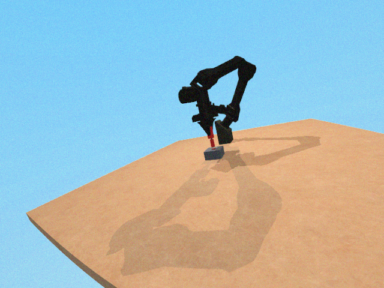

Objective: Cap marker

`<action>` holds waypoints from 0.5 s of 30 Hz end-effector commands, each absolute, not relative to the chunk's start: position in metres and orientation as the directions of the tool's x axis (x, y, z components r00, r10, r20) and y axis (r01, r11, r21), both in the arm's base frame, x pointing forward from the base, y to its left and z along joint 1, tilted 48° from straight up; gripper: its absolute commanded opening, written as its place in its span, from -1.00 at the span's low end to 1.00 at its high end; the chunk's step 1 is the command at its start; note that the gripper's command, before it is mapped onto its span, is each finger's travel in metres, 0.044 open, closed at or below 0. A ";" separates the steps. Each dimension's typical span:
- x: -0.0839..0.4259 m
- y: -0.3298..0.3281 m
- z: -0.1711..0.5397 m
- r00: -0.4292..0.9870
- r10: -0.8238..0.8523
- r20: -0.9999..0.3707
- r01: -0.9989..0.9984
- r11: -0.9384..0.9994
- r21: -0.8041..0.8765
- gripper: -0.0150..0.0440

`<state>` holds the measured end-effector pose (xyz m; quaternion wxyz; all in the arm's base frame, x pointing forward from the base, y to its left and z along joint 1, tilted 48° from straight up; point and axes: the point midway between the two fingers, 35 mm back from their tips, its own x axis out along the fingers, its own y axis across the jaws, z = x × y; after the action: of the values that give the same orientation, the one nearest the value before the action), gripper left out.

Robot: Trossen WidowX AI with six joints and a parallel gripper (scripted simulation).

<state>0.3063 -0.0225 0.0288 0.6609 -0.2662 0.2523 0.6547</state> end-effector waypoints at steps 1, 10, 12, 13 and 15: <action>0.306 -0.017 0.024 0.016 0.734 -0.679 -1.000 0.006 -0.017 -0.49; 0.306 -0.006 0.014 0.016 0.734 -0.679 -1.000 0.006 -0.017 -0.49; 0.306 -0.004 0.012 0.016 0.734 -0.679 -1.000 0.006 -0.017 -0.49; 0.306 -0.003 0.011 0.016 0.734 -0.678 -1.000 0.006 -0.017 -0.49; 0.306 0.000 0.009 0.016 0.735 -0.678 -1.000 0.006 -0.017 -0.49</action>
<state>0.3060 -0.0037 0.0126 0.6607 -0.2650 0.2519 0.6556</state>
